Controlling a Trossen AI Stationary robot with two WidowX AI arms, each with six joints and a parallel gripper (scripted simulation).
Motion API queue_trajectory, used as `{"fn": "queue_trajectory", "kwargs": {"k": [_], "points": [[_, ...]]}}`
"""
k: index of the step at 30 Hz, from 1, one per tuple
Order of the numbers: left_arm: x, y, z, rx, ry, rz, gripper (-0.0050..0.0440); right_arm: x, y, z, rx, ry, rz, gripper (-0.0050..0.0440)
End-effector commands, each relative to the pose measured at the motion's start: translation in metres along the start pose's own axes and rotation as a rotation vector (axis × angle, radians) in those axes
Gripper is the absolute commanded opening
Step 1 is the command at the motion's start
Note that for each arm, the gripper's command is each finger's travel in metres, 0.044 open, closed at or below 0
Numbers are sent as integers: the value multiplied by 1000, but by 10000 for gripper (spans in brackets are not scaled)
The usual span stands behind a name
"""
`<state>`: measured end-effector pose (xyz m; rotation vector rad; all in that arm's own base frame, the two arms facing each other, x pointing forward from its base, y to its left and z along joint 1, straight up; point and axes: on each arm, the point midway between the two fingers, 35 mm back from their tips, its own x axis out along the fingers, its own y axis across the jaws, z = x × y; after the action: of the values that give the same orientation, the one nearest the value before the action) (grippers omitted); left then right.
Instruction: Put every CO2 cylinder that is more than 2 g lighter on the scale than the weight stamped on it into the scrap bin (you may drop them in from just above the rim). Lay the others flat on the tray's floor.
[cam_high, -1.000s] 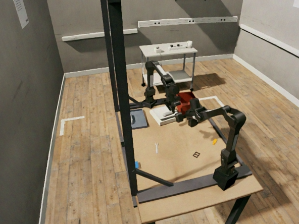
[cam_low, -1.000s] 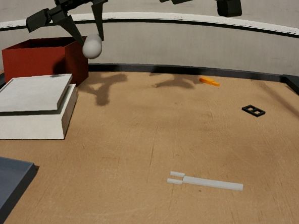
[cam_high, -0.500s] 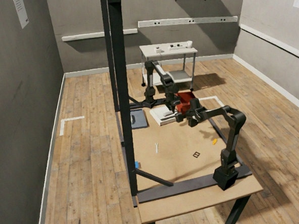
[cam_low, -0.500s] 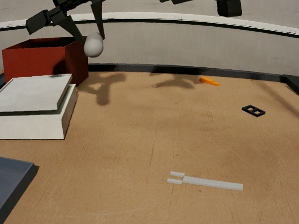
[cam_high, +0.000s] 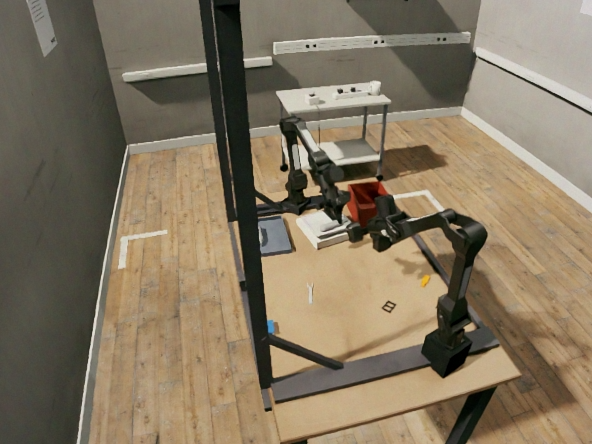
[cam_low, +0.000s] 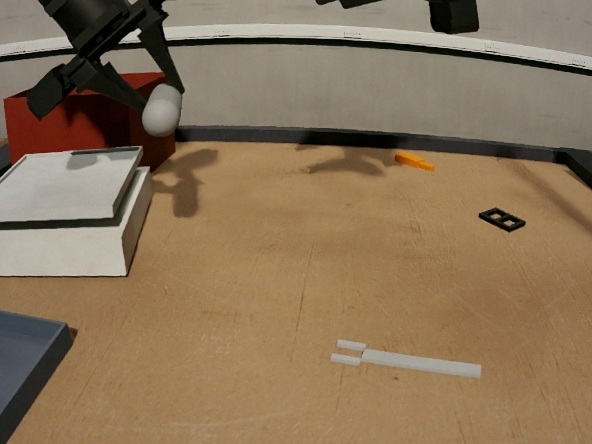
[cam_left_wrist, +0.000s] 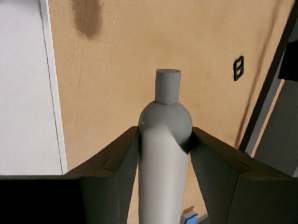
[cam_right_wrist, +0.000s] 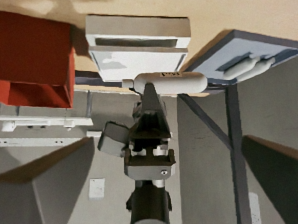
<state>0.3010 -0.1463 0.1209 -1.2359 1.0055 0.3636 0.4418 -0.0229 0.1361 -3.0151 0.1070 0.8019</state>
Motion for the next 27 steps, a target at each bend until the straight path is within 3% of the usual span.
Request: {"fn": "queue_trajectory", "kwargs": {"k": [1,5,6,27], "points": [[-7,-6,0,-3,3,-141,-50,-4,1,-10,1,26,3,440],[-6,-7,0,-3,4,-180,-50,-4,1,-10,1,26,3,440],[-7,-16,0,-3,4,-240,-50,-4,1,-10,1,26,3,440],[17,0,1,-2,6,-488,-50,-4,1,-10,1,26,3,440]]}}
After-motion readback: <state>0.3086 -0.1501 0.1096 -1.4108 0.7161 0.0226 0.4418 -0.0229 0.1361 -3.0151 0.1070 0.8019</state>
